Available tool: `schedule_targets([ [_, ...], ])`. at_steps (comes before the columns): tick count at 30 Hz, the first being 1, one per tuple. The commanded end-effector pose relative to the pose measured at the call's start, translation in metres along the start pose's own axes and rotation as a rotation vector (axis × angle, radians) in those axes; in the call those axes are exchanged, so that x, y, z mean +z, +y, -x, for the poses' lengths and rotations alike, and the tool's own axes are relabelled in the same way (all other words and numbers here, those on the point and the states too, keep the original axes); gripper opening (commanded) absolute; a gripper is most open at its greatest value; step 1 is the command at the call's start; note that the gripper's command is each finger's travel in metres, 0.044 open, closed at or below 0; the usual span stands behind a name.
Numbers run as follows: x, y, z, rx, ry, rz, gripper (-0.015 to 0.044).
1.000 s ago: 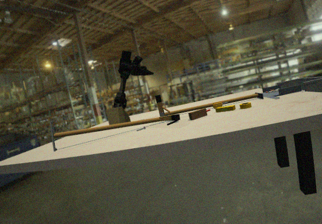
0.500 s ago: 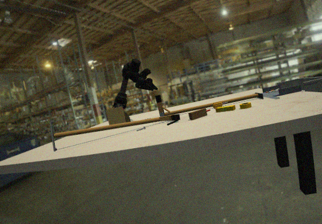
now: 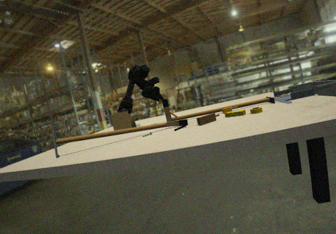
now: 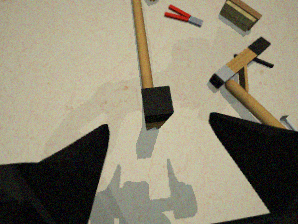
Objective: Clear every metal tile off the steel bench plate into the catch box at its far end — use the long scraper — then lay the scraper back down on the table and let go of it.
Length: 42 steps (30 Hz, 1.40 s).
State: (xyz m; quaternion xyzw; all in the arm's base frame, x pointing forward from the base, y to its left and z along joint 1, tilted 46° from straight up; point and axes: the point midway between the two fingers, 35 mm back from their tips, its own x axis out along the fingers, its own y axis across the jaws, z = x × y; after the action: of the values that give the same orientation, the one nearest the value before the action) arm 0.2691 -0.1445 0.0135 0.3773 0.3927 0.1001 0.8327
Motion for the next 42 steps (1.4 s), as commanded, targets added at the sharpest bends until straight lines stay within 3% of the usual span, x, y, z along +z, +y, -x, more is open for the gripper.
schedule_targets([
  [1,0.008,-0.002,0.012,-0.003,-0.007,0.008,0.044],
  [12,0.02,-0.001,0.04,0.003,-0.016,0.011,0.044],
  [42,-0.003,-0.004,-0.012,0.0,-0.013,0.012,0.044],
])
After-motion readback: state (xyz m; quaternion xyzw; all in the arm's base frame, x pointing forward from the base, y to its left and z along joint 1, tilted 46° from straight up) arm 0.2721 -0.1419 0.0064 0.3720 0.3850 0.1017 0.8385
